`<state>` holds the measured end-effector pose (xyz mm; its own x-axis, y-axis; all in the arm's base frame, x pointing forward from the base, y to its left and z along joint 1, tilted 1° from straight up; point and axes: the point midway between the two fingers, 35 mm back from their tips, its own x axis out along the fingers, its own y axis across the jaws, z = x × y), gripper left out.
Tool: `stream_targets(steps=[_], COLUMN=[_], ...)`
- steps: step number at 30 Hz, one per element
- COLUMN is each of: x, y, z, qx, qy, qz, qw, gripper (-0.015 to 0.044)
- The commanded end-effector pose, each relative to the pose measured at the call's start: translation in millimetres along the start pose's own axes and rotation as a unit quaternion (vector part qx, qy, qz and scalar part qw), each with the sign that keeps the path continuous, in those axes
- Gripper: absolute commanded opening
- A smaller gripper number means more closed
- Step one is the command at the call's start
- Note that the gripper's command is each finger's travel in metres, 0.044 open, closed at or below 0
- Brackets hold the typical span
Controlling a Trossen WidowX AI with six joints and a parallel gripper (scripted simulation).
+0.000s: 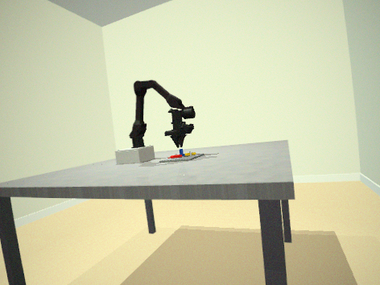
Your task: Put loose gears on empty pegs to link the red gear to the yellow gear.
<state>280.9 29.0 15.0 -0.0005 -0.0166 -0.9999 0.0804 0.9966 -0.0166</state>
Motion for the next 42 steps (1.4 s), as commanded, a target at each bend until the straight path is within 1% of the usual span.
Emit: stream_targets(steps=[1, 4, 5, 9, 15, 16, 42], x=[-27.2, -29.1, -25.3, -69.1, -71.9, -71.9, -71.9], y=[0.7, 0.7, 0.9, -0.2, -0.3, -0.3, -0.3], z=[3.9, 3.7, 4.2, -1.0, -1.6, -1.6, -1.6], qx=[0.028, 0.030, 0.021, 0.021, 0.021, 0.021, 0.021], qy=[-0.012, -0.012, -0.013, -0.013, -0.013, -0.013, -0.013], qz=[0.002, 0.002, 0.003, 0.003, 0.003, 0.003, 0.003], qw=[1.000, 0.999, 1.000, 1.000, 1.000, 1.000, 1.000], gripper=[0.0140, 0.0140, 0.0166, 0.0271, 0.0429, 0.0440, 0.0440])
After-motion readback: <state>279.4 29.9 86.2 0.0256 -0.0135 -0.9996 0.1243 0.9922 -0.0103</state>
